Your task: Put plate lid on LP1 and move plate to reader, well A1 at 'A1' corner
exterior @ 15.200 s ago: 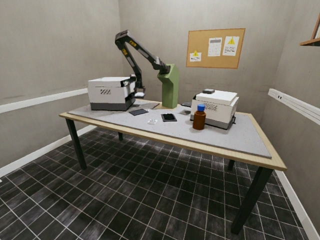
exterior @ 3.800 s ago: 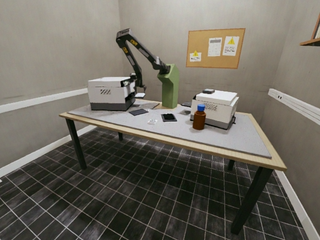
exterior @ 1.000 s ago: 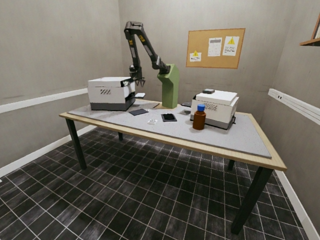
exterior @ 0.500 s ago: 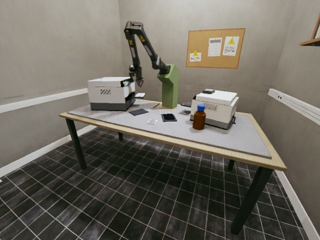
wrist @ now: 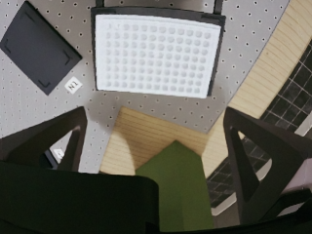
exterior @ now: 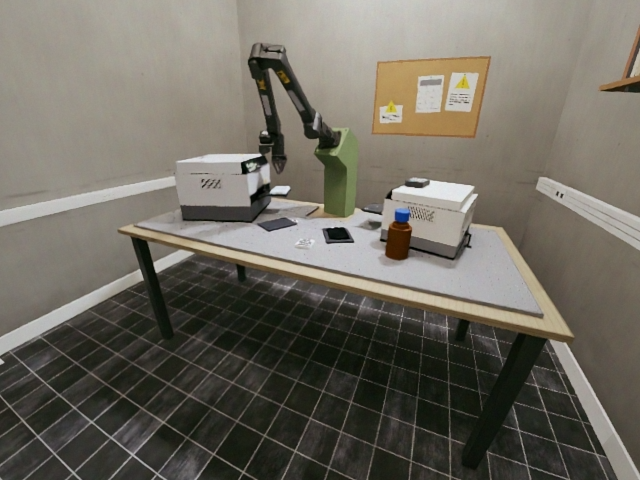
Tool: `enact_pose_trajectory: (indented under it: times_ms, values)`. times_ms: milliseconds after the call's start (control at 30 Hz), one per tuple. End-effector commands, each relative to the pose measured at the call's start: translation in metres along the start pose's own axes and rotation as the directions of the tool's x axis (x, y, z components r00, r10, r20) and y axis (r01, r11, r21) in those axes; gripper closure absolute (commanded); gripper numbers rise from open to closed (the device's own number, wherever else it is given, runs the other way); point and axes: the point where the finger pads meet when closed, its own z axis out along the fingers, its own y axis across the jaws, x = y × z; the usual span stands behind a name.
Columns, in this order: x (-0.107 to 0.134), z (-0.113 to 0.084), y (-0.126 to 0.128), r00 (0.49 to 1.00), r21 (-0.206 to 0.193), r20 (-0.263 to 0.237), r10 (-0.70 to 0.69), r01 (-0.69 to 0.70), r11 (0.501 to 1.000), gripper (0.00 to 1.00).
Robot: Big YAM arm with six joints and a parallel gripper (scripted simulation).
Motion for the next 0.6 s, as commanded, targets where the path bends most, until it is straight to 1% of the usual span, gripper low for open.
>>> enact_pose_trajectory:
  times_ms: [0, 167, 267, 400, 500, 567]
  values:
    - [-0.002, 0.003, 0.002, 0.994, 0.003, 0.007, 0.109, -0.109, 0.994, 0.00]
    - [-0.014, 0.004, 0.002, 0.974, -0.002, 0.020, 0.227, -0.227, 0.974, 0.00]
    - [-0.015, 0.004, 0.002, 0.953, -0.003, 0.023, 0.303, -0.303, 0.953, 0.00]
    - [-0.006, 0.005, 0.002, 0.911, -0.003, 0.012, 0.413, -0.413, 0.911, 0.00]
    - [-0.004, 0.006, 0.002, 0.906, -0.002, 0.010, 0.424, -0.424, 0.906, 0.00]
    - [0.002, 0.006, 0.002, 0.872, 0.000, 0.000, 0.490, -0.490, 0.872, 0.00]
